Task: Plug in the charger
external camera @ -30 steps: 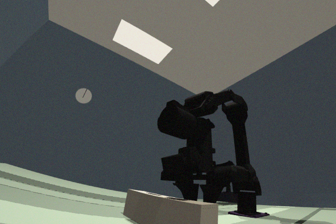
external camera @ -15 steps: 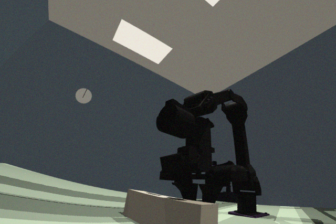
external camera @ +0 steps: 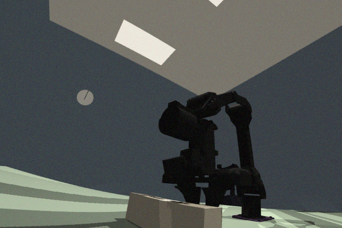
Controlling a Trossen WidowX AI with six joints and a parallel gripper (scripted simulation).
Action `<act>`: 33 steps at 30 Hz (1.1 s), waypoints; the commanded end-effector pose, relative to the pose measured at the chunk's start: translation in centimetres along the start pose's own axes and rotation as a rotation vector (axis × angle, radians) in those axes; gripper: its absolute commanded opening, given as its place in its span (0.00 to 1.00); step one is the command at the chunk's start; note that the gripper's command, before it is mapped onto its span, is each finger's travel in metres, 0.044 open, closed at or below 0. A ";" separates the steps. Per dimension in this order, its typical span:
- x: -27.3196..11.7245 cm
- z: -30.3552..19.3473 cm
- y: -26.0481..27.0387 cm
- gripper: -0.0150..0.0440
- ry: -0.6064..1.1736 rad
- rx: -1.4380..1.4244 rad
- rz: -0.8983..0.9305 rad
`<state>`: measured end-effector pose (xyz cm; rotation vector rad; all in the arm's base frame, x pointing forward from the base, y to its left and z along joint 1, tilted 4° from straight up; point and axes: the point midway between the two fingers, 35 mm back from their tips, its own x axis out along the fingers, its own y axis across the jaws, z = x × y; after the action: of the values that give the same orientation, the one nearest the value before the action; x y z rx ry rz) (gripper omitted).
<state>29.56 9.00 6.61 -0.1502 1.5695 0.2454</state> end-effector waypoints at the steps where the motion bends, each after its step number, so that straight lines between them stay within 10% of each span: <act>1: 0.0 0.0 -0.1 0.25 0.001 -0.004 -0.004; 33: -0.1 1.0 -0.1 0.25 0.000 -0.004 -0.004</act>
<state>30.33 9.20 6.61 -0.1506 1.5714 0.2450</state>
